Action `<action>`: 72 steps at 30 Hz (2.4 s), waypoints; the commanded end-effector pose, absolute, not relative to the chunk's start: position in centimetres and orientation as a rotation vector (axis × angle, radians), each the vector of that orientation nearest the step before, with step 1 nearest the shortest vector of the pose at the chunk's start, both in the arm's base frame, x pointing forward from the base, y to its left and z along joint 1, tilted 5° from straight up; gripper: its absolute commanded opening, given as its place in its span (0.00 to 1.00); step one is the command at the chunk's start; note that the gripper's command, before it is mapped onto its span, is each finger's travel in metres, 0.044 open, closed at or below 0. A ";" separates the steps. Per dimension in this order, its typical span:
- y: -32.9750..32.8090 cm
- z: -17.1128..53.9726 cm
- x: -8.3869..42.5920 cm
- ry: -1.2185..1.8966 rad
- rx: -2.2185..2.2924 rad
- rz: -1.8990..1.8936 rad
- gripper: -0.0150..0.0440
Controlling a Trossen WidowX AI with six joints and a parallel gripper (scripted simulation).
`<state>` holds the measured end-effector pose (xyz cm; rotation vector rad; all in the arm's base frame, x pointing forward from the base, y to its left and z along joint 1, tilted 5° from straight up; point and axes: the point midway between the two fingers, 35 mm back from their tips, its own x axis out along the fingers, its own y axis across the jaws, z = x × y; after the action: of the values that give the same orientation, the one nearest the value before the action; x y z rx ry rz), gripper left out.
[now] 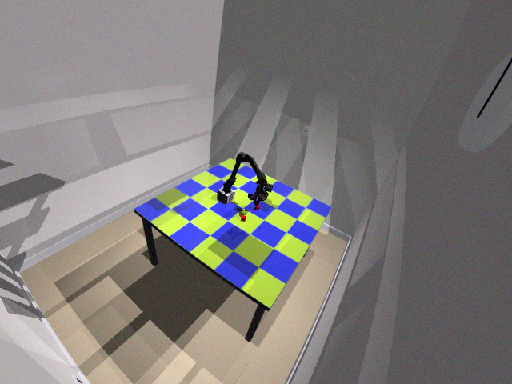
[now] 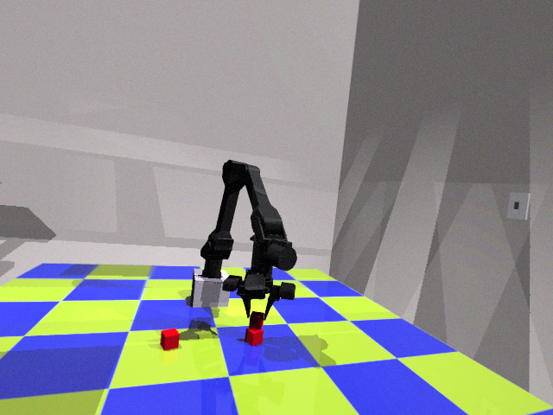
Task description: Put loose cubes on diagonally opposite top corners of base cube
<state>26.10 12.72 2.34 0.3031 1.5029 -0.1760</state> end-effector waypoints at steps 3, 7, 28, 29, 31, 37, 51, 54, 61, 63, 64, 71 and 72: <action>12.7 3.4 26.1 1.500 0.305 -0.174 0.60; 12.6 4.1 26.1 1.500 0.305 -0.174 0.60; 6.6 6.1 28.7 1.477 0.495 -0.368 0.70; 5.8 6.2 28.9 1.473 0.517 -0.390 0.70; 4.3 6.5 29.4 1.465 0.562 -0.435 0.70; -0.4 7.2 30.1 1.433 0.696 -0.568 0.70; -8.9 8.6 29.4 1.355 0.931 -0.795 0.70; -8.9 7.9 29.5 1.355 0.931 -0.795 0.70; -8.5 2.4 29.8 1.355 0.932 -0.795 0.70; -8.5 2.4 29.8 1.355 0.932 -0.795 0.70; -8.5 2.4 29.8 1.355 0.932 -0.795 0.70; -8.4 0.9 29.9 1.356 0.932 -0.795 0.70; -8.4 0.9 29.9 1.356 0.932 -0.795 0.70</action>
<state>30.14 -8.66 1.60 0.9261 1.3449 -0.7921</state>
